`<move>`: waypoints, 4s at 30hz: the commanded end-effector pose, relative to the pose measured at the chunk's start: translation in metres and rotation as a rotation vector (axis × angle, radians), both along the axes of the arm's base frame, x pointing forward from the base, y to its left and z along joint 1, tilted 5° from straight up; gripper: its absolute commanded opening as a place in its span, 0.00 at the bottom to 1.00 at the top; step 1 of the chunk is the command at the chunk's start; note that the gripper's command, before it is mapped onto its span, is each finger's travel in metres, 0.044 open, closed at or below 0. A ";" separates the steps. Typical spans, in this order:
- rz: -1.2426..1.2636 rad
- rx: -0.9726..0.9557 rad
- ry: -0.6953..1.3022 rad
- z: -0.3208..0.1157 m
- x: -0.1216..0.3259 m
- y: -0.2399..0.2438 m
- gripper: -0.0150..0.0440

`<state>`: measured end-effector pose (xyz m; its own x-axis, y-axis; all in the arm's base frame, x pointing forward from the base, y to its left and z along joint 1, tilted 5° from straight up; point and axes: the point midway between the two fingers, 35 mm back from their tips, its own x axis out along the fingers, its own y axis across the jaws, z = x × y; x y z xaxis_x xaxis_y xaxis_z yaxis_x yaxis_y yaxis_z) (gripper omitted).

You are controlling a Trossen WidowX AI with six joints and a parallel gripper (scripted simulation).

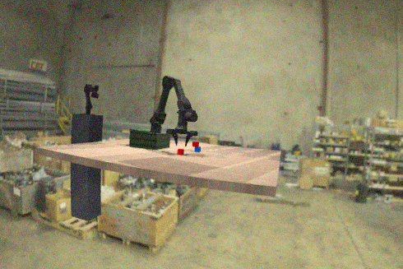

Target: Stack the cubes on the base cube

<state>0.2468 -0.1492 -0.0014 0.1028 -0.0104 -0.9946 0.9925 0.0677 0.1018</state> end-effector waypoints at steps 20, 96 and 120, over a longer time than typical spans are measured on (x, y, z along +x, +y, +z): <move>-0.003 0.007 0.002 -0.035 0.003 0.001 0.70; 0.758 -0.066 0.006 0.075 0.036 0.067 0.43; 1.446 -0.134 0.003 0.074 0.059 0.139 0.43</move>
